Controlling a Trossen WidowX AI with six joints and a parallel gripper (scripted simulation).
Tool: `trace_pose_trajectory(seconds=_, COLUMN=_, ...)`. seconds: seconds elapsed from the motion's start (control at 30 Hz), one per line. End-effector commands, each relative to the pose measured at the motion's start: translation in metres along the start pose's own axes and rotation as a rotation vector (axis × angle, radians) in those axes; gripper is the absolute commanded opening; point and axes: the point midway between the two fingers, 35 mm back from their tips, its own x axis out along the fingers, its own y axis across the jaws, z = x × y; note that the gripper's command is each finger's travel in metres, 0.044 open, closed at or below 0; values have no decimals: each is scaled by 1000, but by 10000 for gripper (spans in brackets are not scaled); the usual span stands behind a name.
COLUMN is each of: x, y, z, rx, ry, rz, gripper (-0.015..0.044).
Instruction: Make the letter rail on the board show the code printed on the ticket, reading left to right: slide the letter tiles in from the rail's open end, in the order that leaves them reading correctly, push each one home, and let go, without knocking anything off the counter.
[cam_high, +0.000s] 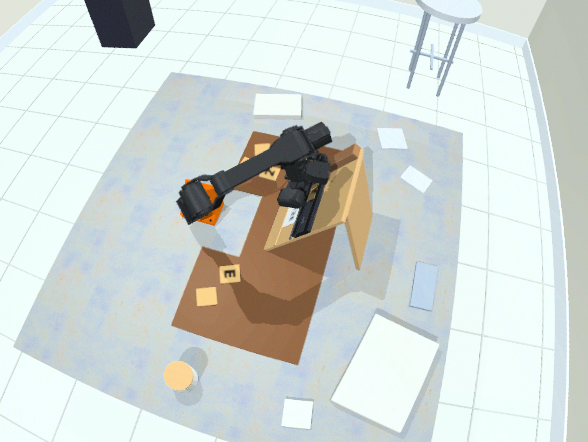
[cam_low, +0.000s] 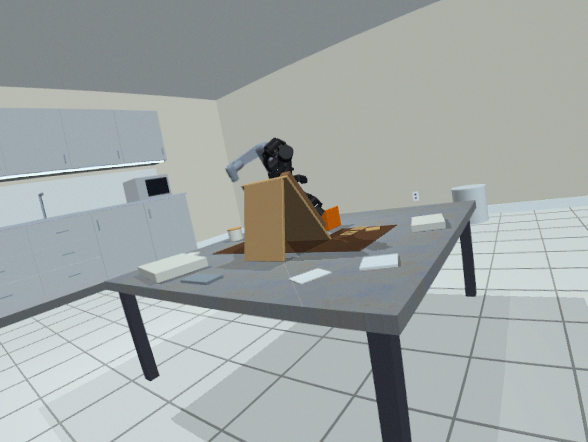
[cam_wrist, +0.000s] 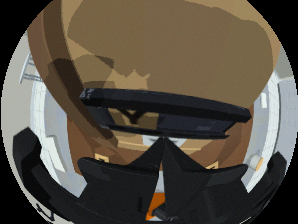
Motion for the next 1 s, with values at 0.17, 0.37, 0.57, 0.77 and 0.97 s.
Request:
trace_pose_trajectory(seconds=0.17, x=4, y=0, z=3, rx=-4, ry=1, rz=2, gripper=0)
trace_pose_trajectory(seconds=0.37, x=6, y=0, z=5, rx=-4, ry=1, rz=1, gripper=0)
trace_pose_trajectory(seconds=0.57, x=9, y=-1, z=7, rx=-4, ry=1, rz=1, gripper=0)
trace_pose_trajectory(seconds=0.77, x=11, y=-1, z=9, rx=-4, ry=1, rz=1, gripper=0)
trace_pose_trajectory(seconds=0.97, x=13, y=-1, z=11, rx=-4, ry=1, rz=1, gripper=0)
